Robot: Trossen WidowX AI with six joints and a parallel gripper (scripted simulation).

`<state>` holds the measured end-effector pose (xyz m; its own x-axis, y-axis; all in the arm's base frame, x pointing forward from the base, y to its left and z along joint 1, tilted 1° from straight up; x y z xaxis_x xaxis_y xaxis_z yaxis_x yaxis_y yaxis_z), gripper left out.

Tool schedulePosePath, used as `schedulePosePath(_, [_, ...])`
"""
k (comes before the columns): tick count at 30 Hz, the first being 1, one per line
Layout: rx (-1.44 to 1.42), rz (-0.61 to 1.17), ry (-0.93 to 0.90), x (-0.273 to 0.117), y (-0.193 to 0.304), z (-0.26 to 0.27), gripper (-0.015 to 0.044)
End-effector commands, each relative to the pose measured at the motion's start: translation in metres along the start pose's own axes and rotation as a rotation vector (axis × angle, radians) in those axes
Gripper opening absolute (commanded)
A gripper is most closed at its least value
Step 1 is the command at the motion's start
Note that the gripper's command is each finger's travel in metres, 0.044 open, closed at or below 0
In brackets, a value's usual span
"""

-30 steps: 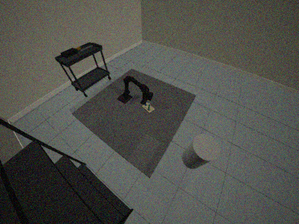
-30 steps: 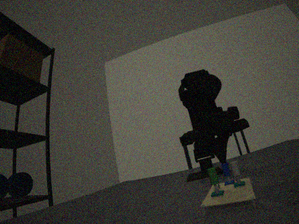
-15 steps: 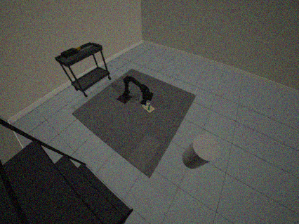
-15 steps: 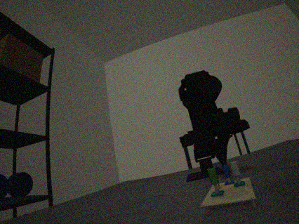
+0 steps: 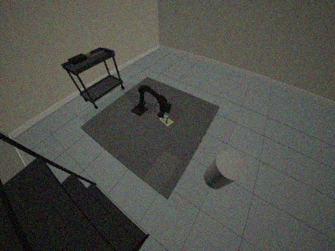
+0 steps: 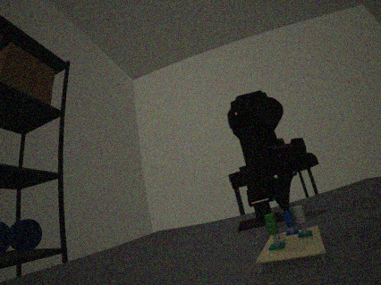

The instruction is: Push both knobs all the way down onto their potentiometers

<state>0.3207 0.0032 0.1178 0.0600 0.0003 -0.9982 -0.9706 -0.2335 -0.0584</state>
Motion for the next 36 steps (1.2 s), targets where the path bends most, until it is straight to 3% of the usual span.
schedulePosePath(1, [0.004, 0.015, -0.008, 0.0143, -0.0018, 0.0003, 0.0])
schedulePosePath(36, [0.004, 0.015, -0.008, 0.018, -0.0018, 0.0004, 0.0])
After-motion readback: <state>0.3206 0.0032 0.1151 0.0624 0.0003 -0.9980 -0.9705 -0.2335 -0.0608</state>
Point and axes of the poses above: the point midway between the two fingers, 35 mm back from their tips, its own x axis out along the fingers, its own z axis across the jaws, y = z × x, the point moved 2 cm from there along -x, back along the fingers, and after that the axes turned 5 degrees about -x, right-handed, at the moved point
